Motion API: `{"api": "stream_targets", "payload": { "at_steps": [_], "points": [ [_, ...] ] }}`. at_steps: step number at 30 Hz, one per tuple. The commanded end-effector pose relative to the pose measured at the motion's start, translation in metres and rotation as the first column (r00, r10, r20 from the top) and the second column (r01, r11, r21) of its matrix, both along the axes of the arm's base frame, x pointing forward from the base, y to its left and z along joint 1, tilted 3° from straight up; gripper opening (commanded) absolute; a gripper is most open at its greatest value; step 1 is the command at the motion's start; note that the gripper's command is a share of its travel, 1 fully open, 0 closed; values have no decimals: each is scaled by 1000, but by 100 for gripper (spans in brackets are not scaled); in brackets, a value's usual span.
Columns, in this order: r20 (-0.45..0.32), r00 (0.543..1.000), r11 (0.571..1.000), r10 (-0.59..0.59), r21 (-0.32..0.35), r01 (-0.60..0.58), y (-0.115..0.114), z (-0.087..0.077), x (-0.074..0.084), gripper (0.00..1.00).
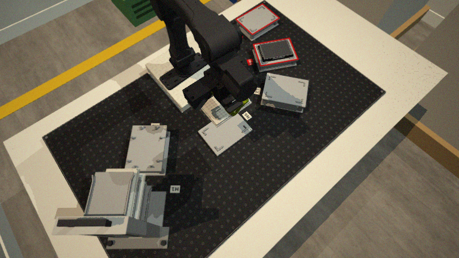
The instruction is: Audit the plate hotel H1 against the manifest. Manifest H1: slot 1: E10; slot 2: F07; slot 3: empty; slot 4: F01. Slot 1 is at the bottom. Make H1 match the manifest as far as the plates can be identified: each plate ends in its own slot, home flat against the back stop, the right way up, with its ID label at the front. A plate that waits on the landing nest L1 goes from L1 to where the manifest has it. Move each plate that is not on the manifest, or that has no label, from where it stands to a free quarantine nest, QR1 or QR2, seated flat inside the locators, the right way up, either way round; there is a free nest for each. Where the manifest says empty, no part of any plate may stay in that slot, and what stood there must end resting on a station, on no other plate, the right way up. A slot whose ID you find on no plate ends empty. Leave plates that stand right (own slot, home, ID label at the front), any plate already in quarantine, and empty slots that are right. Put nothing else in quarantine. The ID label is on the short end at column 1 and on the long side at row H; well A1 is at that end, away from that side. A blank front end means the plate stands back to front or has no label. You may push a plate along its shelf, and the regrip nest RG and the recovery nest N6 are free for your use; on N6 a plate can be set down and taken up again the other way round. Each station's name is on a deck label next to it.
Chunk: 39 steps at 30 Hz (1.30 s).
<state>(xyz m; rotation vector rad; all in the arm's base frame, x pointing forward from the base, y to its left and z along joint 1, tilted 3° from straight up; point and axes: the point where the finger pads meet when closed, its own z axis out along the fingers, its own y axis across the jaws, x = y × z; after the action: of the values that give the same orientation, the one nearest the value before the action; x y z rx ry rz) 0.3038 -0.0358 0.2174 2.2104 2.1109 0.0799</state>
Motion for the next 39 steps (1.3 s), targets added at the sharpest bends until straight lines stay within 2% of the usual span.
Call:
{"api": "stream_targets", "payload": {
  "at_steps": [1, 13, 27, 29, 35, 39],
  "points": [
    [-47, 999, 1000, 0, 5, 0, 2, 14, -14, 86],
    [-47, 999, 1000, 0, 5, 0, 2, 14, -14, 86],
    [-53, 973, 974, 224, -6, -225, -45, 15, -17, 86],
    [-53, 973, 974, 224, -6, -225, -45, 15, -17, 86],
    [-53, 973, 974, 224, -6, -225, -65, 16, -18, 86],
    [-53, 973, 974, 224, -6, -225, -66, 16, -18, 86]
  ]
}}
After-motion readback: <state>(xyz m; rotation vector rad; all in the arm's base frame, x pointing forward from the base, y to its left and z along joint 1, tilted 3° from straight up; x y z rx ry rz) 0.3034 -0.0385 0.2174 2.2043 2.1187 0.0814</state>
